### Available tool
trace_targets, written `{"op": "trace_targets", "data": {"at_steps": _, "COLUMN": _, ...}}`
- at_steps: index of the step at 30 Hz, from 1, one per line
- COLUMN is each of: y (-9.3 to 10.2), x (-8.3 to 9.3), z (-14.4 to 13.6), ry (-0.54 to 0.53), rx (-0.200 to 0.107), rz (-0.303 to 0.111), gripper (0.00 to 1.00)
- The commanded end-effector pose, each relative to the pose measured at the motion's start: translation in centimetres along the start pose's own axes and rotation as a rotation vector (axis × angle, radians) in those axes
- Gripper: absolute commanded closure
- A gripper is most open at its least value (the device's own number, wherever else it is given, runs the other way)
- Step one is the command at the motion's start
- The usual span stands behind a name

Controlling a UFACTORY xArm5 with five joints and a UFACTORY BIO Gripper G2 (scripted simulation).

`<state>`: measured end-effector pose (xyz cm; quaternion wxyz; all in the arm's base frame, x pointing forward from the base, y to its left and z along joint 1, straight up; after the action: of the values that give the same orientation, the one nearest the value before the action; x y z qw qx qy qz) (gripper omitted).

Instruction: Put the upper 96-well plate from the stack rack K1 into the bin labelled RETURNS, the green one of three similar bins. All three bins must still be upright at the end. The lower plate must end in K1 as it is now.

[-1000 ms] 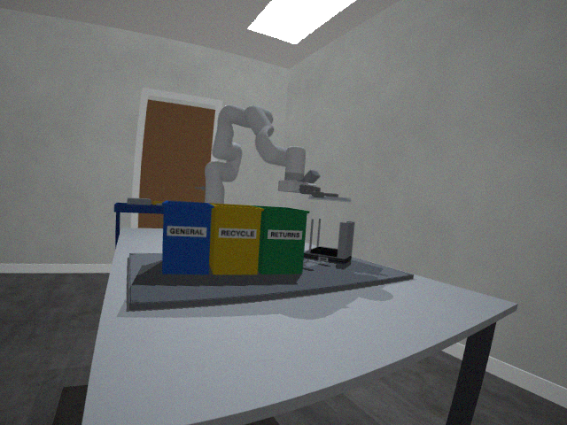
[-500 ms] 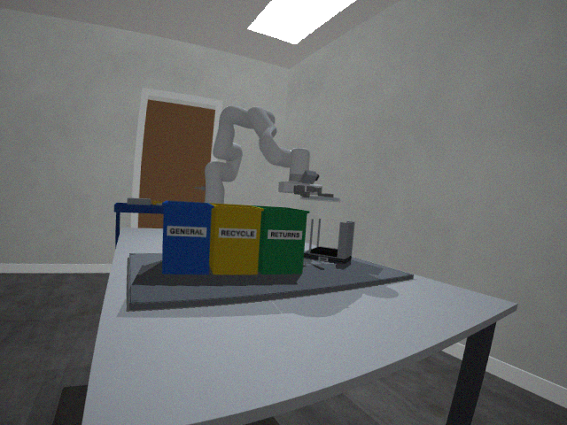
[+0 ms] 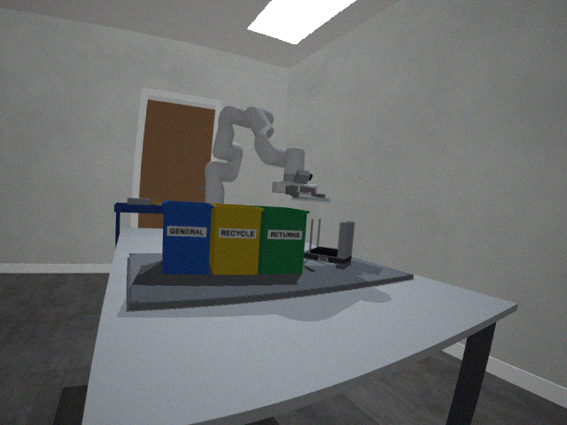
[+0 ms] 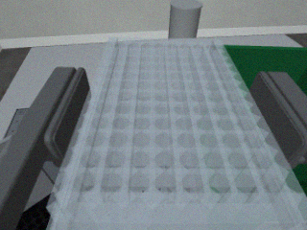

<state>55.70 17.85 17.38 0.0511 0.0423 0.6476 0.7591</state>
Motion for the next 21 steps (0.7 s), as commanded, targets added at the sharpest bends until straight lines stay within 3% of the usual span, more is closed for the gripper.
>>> {"op": "trace_targets", "data": {"at_steps": 1, "y": 0.3, "x": -0.7, "z": -1.4, "ry": 0.0, "rx": 0.0, "rz": -0.004, "gripper": 1.0}}
{"op": "trace_targets", "data": {"at_steps": 21, "y": 0.7, "x": -2.9, "z": -6.9, "ry": 0.001, "rx": 0.0, "rz": -0.004, "gripper": 1.0}}
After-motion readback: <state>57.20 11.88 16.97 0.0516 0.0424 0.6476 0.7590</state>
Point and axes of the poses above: the point midway between the two finger pads, its own x axis back along the fingers, its own z axis across the jaws, y = z × x, the point moved 3 cm from there along x, back along the fingers, and after that the axes turned 9 degrees about -x, right-handed, at the moved point
